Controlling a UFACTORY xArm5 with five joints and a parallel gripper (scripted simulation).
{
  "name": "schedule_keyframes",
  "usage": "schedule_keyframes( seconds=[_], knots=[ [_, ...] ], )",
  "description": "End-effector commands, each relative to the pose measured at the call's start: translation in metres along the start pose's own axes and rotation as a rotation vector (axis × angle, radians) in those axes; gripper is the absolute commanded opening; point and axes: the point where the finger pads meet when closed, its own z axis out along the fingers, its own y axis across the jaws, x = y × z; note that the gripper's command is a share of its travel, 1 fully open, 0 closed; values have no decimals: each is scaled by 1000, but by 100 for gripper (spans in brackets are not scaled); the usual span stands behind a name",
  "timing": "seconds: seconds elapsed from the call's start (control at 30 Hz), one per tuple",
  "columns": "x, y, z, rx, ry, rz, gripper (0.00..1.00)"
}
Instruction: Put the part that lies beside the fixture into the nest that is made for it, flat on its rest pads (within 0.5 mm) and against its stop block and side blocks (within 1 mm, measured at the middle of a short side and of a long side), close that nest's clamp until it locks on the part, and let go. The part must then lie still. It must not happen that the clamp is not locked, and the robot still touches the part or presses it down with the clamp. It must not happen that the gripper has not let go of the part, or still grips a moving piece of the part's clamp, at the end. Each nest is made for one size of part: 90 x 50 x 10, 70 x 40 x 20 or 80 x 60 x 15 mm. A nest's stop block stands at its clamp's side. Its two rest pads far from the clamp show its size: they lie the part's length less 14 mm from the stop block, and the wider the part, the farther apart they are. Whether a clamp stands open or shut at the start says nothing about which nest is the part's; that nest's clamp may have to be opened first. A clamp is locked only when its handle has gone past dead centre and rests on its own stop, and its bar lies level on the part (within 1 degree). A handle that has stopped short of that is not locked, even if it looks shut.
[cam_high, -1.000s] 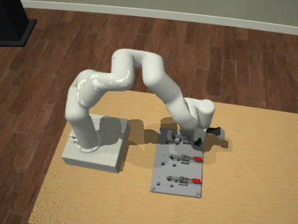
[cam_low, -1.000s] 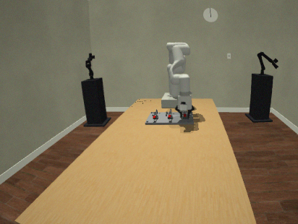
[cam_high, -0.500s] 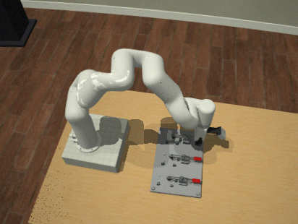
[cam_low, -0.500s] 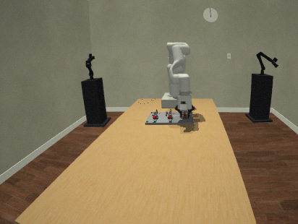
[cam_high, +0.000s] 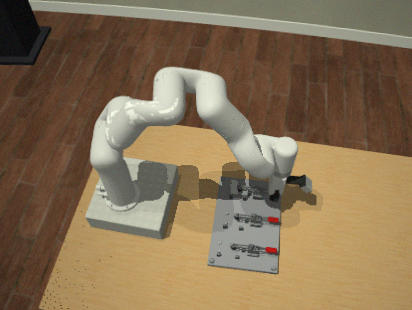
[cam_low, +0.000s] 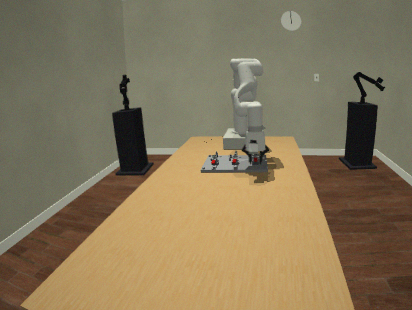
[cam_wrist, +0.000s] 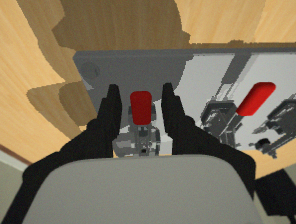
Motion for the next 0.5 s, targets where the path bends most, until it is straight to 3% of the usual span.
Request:
schedule_keyframes(
  seconds=[0.0, 0.1, 0.47],
  knots=[
    [2, 0, -9, 1, 5, 0, 47],
    [2, 0, -12, 1, 5, 0, 47],
    [2, 0, -53, 1, 5, 0, 47]
  ],
)
